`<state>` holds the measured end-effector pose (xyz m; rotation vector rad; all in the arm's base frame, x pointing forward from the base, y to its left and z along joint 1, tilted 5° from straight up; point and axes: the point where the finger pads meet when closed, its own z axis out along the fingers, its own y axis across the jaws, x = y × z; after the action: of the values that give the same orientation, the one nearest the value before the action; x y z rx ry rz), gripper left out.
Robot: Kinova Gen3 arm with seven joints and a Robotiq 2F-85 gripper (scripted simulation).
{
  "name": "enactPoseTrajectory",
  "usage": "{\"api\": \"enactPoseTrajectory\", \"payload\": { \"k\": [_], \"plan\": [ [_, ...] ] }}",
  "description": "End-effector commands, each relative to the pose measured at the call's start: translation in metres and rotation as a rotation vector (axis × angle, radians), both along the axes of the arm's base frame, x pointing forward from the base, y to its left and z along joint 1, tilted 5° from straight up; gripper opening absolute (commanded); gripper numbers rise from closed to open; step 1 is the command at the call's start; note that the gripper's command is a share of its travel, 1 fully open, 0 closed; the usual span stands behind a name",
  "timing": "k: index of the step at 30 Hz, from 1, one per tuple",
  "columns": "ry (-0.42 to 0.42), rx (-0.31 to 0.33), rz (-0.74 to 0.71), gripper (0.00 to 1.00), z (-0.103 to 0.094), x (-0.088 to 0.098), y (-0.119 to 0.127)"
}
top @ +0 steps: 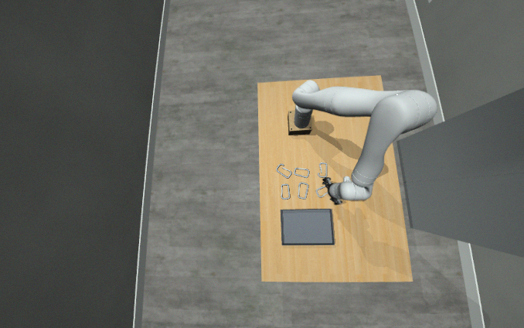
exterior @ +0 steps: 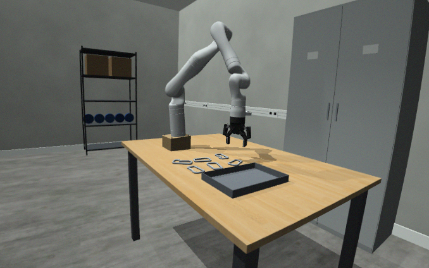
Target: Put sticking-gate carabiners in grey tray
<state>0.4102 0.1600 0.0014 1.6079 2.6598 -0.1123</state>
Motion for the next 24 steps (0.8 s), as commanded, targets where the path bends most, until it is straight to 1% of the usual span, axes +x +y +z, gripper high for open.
{"api": "enactPoseTrajectory", "payload": {
  "k": [1, 13, 14, 24],
  "plan": [
    [-0.010, -0.001, -0.107, 1.00, 0.004, 0.016, -0.046],
    [-0.010, -0.001, -0.107, 1.00, 0.004, 0.016, -0.046],
    [-0.020, -0.002, -0.225, 1.00, 0.008, 0.026, -0.096],
    [-0.020, -0.002, -0.225, 1.00, 0.008, 0.026, -0.096]
  ]
}}
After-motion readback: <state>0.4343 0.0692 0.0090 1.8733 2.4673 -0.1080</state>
